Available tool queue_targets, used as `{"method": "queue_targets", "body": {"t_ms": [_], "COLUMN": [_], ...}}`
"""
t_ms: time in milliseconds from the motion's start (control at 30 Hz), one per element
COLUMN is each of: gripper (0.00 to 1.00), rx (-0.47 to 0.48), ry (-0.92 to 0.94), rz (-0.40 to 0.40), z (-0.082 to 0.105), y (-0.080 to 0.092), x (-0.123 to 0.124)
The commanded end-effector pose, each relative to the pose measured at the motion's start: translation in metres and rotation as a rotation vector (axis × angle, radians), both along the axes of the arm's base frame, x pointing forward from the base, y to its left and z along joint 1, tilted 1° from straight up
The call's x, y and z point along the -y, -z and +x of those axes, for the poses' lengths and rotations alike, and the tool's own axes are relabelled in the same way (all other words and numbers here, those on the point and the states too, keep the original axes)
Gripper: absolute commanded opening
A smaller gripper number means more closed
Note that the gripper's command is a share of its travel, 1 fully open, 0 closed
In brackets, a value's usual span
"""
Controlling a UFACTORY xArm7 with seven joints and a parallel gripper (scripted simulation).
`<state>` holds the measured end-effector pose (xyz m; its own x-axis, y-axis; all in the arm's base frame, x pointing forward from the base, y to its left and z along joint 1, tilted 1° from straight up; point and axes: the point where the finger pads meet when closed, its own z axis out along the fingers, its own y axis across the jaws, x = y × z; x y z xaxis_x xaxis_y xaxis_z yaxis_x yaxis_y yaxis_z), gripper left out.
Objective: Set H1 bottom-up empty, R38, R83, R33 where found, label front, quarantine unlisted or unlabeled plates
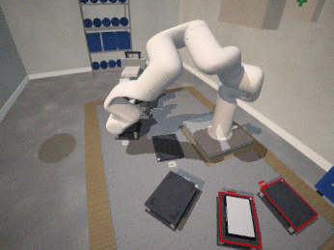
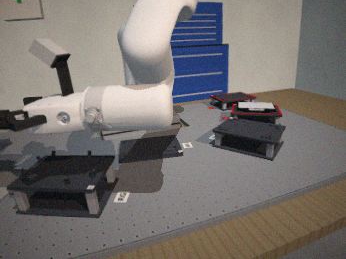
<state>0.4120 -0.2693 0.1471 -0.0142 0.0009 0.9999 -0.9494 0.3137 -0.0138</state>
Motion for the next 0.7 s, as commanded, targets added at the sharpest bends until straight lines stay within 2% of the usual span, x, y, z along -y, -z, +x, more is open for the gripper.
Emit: {"method": "queue_targets", "body": {"t_ms": [0, 667], "gripper": [0.00, 0.00], "rx": [0.003, 0.003], "ry": [0.000, 0.000], "rz": [-0.001, -0.001], "z": [-0.0011, -0.0030], "y": [-0.0014, -0.0004], "x": [0.0056, 0.0116]}}
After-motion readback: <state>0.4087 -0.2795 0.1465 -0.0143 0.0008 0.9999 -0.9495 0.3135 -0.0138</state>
